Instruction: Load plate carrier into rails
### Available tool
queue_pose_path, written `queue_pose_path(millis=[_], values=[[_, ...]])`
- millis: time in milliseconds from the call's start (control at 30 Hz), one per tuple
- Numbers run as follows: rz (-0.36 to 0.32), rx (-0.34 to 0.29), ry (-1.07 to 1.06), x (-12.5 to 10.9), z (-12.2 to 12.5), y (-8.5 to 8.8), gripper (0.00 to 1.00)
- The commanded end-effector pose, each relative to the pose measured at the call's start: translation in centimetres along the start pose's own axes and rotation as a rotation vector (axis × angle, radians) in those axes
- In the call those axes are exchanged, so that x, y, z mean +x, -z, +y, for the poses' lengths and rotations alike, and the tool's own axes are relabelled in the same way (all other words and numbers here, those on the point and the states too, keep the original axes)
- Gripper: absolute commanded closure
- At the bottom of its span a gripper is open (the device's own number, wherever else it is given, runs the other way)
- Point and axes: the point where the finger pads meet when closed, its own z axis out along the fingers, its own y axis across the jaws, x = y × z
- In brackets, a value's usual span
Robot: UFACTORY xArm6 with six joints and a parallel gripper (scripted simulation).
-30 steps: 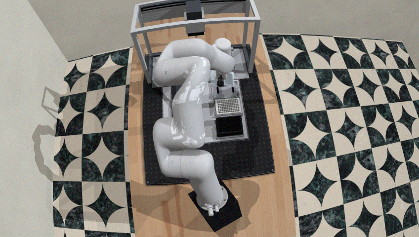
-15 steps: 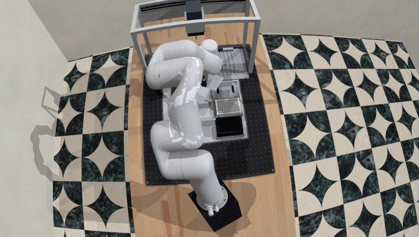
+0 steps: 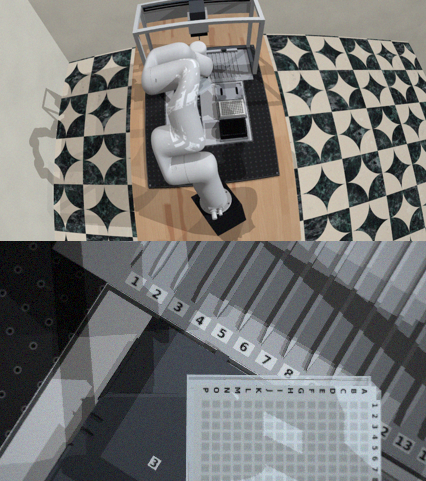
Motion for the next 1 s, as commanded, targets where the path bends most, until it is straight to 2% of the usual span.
queue_pose_path(millis=[0,200,300,400,667,967], values=[[-0.044,-0.034,-0.229,1.9,-2.5,0.0,1.00],[-0.041,-0.038,-0.429,3.6,-5.1,-0.2,1.00],[-0.040,-0.039,-0.462,3.8,-5.4,-0.2,1.00],[-0.039,-0.041,-0.552,3.8,-5.4,-0.2,1.00],[-0.039,-0.041,-0.552,3.8,-5.4,-0.2,1.00],[-0.034,-0.046,-0.785,3.8,-5.4,-0.2,1.00]])
